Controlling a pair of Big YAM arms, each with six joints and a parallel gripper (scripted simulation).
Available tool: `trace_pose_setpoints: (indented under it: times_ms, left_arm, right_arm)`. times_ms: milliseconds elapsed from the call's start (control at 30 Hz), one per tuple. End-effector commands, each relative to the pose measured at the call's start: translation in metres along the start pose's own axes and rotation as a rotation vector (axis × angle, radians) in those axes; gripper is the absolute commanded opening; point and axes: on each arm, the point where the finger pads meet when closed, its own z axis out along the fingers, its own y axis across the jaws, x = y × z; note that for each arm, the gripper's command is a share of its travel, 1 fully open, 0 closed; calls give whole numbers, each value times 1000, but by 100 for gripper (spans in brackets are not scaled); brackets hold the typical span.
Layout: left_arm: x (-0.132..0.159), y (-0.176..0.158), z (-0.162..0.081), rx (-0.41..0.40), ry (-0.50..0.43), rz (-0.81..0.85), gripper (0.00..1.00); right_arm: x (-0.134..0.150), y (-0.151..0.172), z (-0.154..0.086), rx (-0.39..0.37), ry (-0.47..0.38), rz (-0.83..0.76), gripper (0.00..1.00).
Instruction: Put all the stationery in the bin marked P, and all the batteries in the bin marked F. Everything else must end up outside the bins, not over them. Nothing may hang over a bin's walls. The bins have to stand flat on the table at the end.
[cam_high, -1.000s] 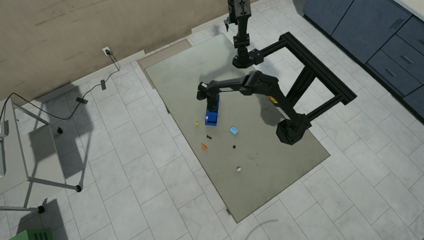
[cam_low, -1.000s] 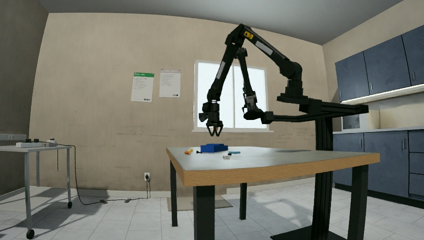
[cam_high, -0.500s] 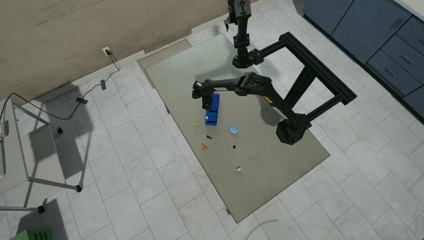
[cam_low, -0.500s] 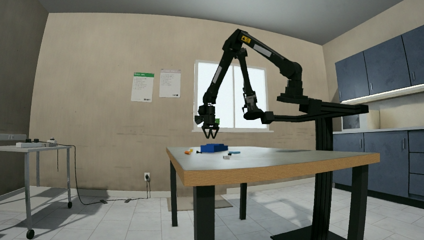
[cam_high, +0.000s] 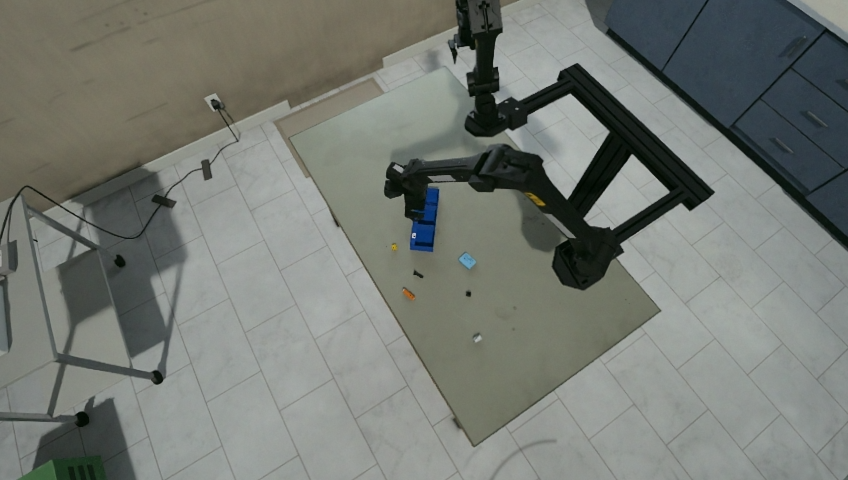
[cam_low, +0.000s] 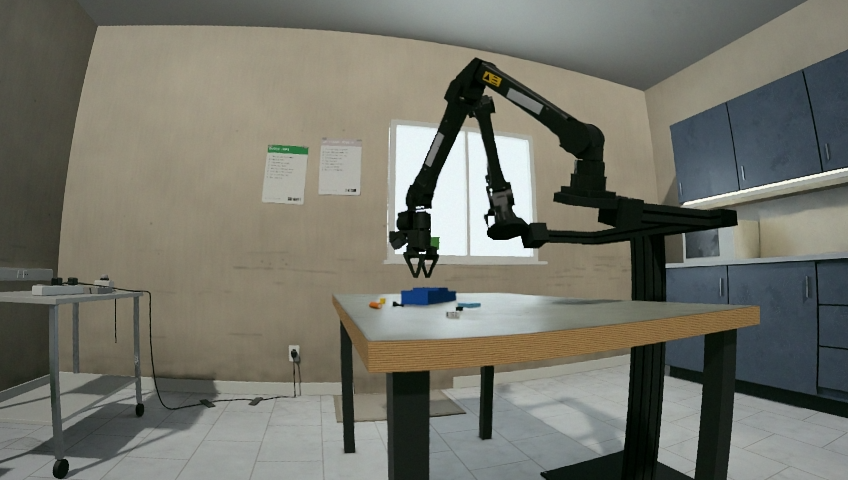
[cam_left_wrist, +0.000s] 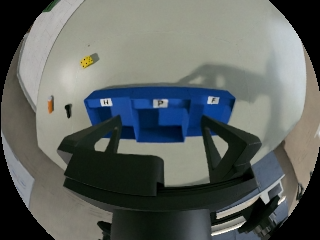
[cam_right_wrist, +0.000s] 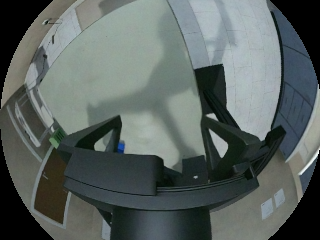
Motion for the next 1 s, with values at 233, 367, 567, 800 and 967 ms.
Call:
trace_pose_setpoints:
  times_ms: [233,367,567,800,967]
  left_arm:
    - [4,0,4,-4,-1,8,100]
    - [3,0,4,-2,-5,7,100]
    - [3,0,5,-2,-5,7,100]
    - [4,1,4,-3,-3,8,100]
    - [3,1,4,-1,-5,7,100]
  right_arm:
    - [-24,-4,-16,6,-36,15,100]
    - [-24,-4,-16,6,-36,15,100]
    - [-24,-4,-16,6,-36,15,100]
    - [-24,-4,-16,6,-36,15,100]
    - [-24,-4,-16,6,-36,15,100]
